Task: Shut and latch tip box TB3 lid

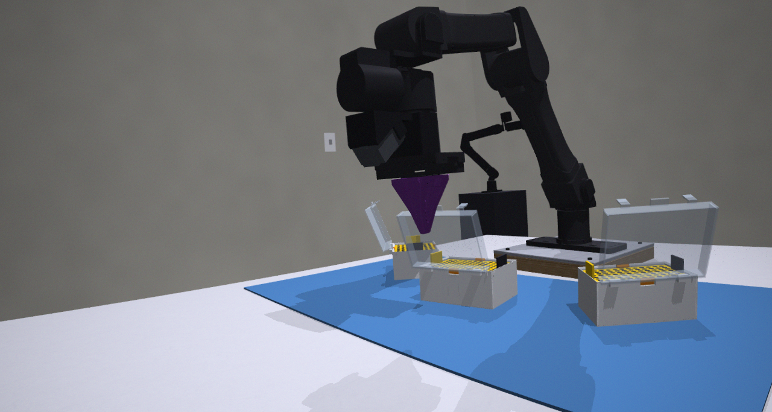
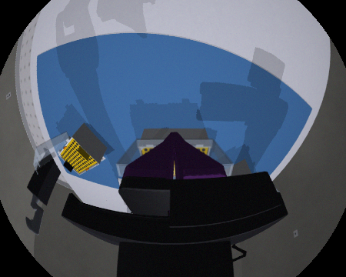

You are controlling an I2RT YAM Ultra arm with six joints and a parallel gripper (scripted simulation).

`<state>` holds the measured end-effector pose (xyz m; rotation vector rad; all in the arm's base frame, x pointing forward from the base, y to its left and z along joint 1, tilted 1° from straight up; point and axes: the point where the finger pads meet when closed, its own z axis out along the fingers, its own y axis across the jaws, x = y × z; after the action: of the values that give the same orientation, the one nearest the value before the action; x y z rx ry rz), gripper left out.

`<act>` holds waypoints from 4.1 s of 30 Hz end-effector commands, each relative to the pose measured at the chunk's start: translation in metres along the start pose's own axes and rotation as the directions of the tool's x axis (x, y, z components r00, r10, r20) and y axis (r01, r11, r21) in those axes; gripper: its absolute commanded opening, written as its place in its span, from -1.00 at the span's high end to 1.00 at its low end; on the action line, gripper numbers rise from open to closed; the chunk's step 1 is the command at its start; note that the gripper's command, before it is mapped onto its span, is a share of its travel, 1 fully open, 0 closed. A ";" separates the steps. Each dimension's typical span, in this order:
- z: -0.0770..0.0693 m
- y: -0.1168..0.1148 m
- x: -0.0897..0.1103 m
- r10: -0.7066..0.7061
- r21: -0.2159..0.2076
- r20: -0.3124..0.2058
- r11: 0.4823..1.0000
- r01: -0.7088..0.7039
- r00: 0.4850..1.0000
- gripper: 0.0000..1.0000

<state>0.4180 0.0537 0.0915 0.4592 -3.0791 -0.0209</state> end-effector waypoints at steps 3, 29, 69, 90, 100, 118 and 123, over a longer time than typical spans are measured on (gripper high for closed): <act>-0.011 -0.001 -0.002 -0.001 0.008 0.043 1.000 0.000 0.999 1.00; -0.014 -0.001 0.030 -0.001 0.008 0.043 1.000 0.000 0.999 1.00; -0.019 -0.001 0.078 -0.001 0.008 0.041 1.000 0.000 0.999 1.00; -0.019 -0.001 0.080 -0.001 0.008 0.041 1.000 0.000 0.999 1.00; -0.023 -0.001 0.080 -0.001 0.008 0.041 1.000 0.000 0.999 1.00; -0.055 -0.001 0.082 -0.001 0.008 0.041 1.000 0.000 0.999 1.00; -0.061 -0.001 0.082 -0.001 0.008 0.041 1.000 0.000 0.999 1.00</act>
<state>0.3442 0.0292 0.1474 0.4664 -3.1227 -0.0182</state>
